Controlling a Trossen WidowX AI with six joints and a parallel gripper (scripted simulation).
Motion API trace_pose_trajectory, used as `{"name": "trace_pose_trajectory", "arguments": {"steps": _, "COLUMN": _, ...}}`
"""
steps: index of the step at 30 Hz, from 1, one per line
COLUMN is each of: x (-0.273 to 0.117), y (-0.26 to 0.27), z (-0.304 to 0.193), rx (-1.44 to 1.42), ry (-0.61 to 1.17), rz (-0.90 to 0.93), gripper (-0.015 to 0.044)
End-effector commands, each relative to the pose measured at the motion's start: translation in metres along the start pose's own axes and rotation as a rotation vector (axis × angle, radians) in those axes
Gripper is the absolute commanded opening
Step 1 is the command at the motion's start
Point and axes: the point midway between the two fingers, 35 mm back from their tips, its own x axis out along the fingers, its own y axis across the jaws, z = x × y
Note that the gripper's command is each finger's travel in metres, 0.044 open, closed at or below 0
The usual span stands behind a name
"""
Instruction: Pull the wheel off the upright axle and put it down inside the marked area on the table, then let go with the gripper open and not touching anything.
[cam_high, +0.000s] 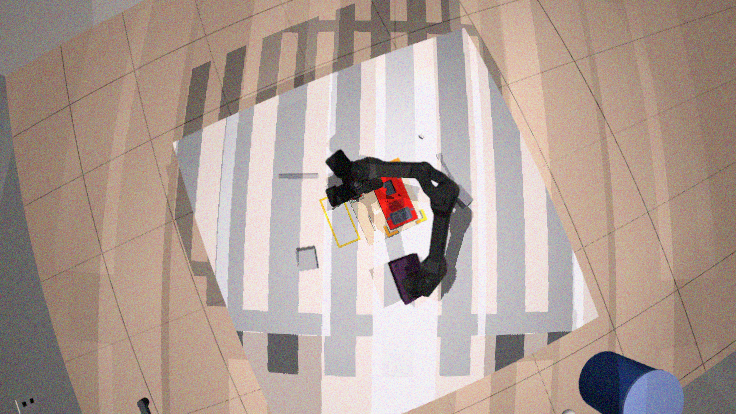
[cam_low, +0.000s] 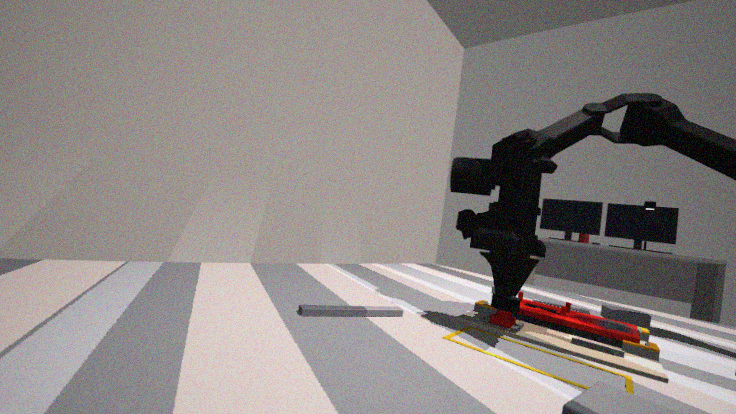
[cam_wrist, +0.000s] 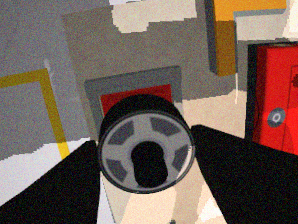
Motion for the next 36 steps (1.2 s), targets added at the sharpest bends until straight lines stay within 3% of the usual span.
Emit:
{"name": "trace_pose_trajectory", "arguments": {"steps": 1, "x": 0.000, "y": 0.000, "z": 0.000, "rx": 0.001, "ry": 0.001, "rz": 0.000, "gripper": 0.0063}}
{"name": "trace_pose_trajectory", "arguments": {"steps": 4, "x": -0.001, "y": 0.000, "z": 0.000, "rx": 0.001, "ry": 0.001, "rz": 0.000, "gripper": 0.0000}}
{"name": "trace_pose_trajectory", "arguments": {"steps": 36, "x": -0.012, "y": 0.000, "z": 0.000, "rx": -0.002, "ry": -0.001, "rz": -0.001, "gripper": 0.0000}}
